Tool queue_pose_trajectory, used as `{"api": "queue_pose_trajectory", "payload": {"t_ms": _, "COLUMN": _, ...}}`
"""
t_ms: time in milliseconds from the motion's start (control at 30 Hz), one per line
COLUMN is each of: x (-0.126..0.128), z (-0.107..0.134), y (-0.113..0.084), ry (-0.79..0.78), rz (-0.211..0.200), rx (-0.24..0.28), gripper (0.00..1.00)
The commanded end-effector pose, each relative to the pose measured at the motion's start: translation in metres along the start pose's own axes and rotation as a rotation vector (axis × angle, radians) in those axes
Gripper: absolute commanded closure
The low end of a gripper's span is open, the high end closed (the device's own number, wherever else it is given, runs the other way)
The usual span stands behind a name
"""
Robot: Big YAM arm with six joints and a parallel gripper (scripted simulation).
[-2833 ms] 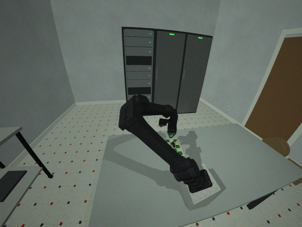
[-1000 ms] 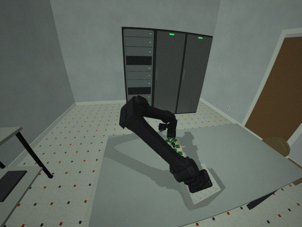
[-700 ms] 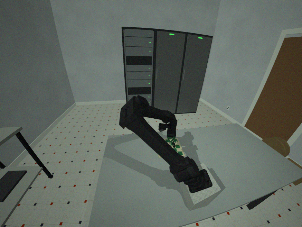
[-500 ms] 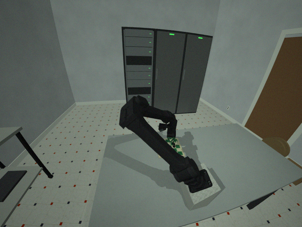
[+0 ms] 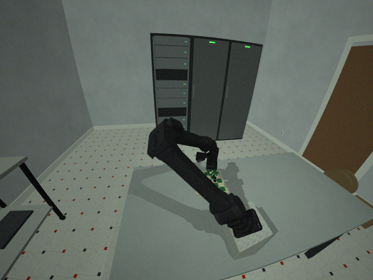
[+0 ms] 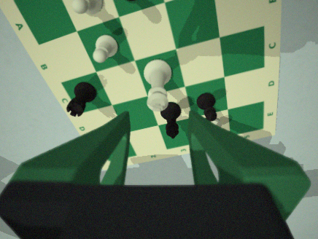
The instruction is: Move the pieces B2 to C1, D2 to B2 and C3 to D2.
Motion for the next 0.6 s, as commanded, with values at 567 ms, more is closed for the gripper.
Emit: {"api": "queue_pose_trajectory", "payload": {"t_ms": 567, "x": -0.0073, "z": 0.0052, "y": -0.0014, "ry": -0.011, "rz": 0.014, "rx": -0.011, "gripper": 0.61}}
Point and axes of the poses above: the point where the finger pads meet when closed, its own y axis out along the fingers, its own x axis across the jaws, z = x × y, the point moved 5 cm from there along -y, back along the fingers, and after that the axes turned 13 degrees about y, right-handed, at the moved point
